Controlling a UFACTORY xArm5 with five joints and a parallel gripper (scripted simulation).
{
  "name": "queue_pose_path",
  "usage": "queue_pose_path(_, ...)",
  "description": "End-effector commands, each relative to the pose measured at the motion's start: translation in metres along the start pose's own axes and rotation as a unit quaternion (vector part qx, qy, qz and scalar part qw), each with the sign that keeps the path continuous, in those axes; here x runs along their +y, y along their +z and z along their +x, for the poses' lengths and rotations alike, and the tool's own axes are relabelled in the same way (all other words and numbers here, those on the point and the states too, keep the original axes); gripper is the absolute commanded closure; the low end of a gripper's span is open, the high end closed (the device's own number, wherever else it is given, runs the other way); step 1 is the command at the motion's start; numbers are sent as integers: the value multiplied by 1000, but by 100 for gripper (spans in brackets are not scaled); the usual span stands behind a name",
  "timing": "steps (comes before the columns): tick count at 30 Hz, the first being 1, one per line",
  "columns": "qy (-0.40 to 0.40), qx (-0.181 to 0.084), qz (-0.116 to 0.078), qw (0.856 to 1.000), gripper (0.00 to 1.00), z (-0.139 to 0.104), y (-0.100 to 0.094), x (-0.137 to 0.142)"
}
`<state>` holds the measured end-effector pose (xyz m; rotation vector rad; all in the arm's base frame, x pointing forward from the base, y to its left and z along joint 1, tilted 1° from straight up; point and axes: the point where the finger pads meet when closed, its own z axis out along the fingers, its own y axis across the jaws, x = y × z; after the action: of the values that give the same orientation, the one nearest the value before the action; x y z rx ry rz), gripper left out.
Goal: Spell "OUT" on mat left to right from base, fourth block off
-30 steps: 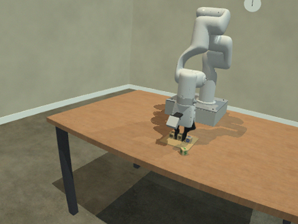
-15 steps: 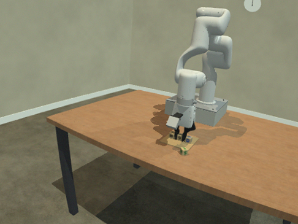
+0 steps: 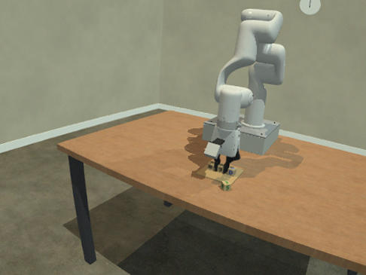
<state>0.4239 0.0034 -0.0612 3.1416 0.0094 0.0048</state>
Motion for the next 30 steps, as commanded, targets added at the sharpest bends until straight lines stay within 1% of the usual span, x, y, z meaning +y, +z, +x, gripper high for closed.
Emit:
queue_pose_path(1,0,2,0,1000,79,1,-1,0)
queue_pose_path(12,0,2,0,1000,79,1,-1,0)
queue_pose_path(13,0,2,0,1000,74,1,-1,0)
queue_pose_path(17,0,2,0,1000,74,1,-1,0)
queue_pose_path(18,0,2,0,1000,70,1,-1,0)
queue_pose_path(20,0,2,0,1000,70,1,-1,0)
queue_pose_path(21,0,2,0,1000,66,1,-1,0)
queue_pose_path(23,0,2,0,1000,66,1,-1,0)
queue_pose_path(24,0,2,0,1000,62,1,-1,0)
queue_pose_path(26,0,2,0,1000,62,1,-1,0)
queue_pose_path(27,0,2,0,1000,58,1,-1,0)
queue_pose_path(30,0,2,0,1000,58,1,-1,0)
